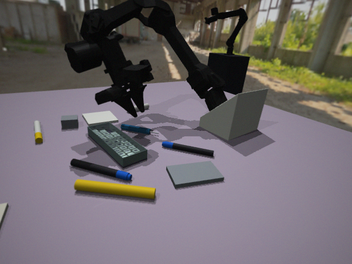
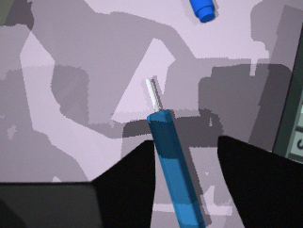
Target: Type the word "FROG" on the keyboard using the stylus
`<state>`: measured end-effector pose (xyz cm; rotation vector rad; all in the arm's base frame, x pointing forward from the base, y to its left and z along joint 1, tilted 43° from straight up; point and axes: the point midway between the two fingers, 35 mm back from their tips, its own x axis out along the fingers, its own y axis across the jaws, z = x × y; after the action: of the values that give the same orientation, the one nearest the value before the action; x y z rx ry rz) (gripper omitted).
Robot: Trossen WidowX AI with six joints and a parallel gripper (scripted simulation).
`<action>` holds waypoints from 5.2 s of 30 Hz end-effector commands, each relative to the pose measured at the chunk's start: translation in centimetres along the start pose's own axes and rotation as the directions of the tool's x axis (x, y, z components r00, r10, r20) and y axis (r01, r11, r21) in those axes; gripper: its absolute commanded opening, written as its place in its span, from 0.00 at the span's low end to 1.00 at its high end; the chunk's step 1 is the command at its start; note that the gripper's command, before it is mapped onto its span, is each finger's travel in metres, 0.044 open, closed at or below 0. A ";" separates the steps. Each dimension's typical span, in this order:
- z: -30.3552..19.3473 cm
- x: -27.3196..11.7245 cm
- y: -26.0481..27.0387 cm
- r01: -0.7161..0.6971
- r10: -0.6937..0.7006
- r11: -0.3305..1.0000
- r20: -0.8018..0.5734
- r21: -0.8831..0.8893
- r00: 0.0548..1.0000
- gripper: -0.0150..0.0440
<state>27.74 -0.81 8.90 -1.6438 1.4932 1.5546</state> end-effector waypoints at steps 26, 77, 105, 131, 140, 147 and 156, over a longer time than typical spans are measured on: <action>-1.2 1.2 1.2 0.024 -0.006 0.960 0.068 -0.279 0.998 0.51; -2.9 5.1 0.7 0.024 -0.006 0.962 0.069 -0.272 0.998 0.29; -0.7 0.9 1.0 0.033 -0.020 0.986 0.085 -0.160 0.996 0.25; 1.0 0.3 -1.3 -0.060 -0.118 0.734 0.213 0.676 0.970 0.25; 1.6 0.0 -2.1 -0.151 -0.152 0.495 0.256 0.855 0.955 0.25; 2.1 -0.3 -2.7 -0.234 -0.178 0.280 0.289 0.931 0.941 0.25; 2.6 -0.7 -3.4 -0.341 -0.211 -0.014 0.331 0.940 0.920 0.25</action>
<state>29.56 2.51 7.55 -0.3396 1.7047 0.3411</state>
